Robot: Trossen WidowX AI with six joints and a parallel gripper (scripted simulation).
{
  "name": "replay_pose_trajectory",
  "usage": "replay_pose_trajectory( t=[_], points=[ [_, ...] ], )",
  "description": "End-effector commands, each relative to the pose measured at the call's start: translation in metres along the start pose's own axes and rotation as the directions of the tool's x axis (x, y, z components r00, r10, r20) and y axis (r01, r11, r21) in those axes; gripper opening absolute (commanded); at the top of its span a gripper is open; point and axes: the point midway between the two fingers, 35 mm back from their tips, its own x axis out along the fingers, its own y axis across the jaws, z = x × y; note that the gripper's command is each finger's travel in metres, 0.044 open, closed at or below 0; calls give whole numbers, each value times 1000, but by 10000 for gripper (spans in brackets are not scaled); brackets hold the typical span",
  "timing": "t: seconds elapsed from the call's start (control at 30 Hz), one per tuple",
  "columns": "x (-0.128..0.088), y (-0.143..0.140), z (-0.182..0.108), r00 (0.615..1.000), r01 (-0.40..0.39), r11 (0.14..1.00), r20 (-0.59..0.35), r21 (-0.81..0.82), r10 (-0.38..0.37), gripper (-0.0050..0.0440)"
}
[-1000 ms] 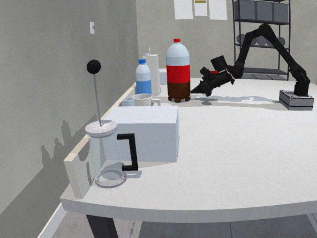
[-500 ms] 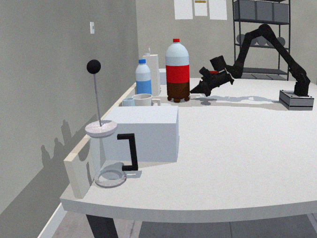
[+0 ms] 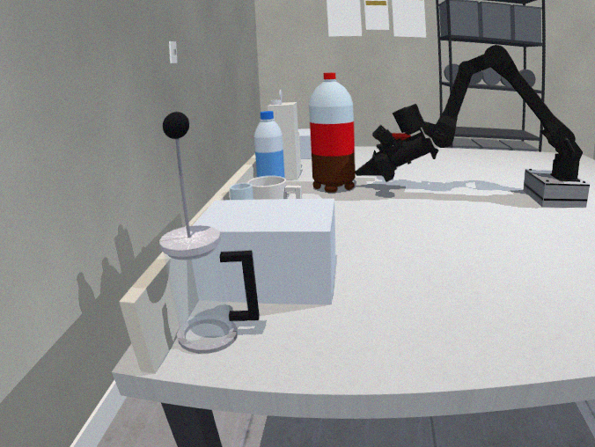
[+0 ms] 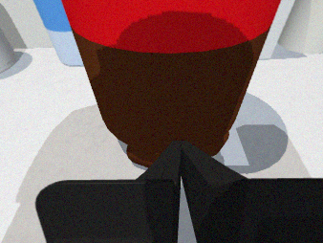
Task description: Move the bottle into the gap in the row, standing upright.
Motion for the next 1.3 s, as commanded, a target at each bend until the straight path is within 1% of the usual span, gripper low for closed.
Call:
replay_pose_trajectory(
  t=[0.0,0.23,1.27],
  points=[
    [5,3,15,1000,-1,1000,31,-2,1,-50],
    [10,3,18,1000,-1,1000,31,-3,1,-50],
    [15,4,26,999,-1,1000,42,-4,1,-50]
  ],
)
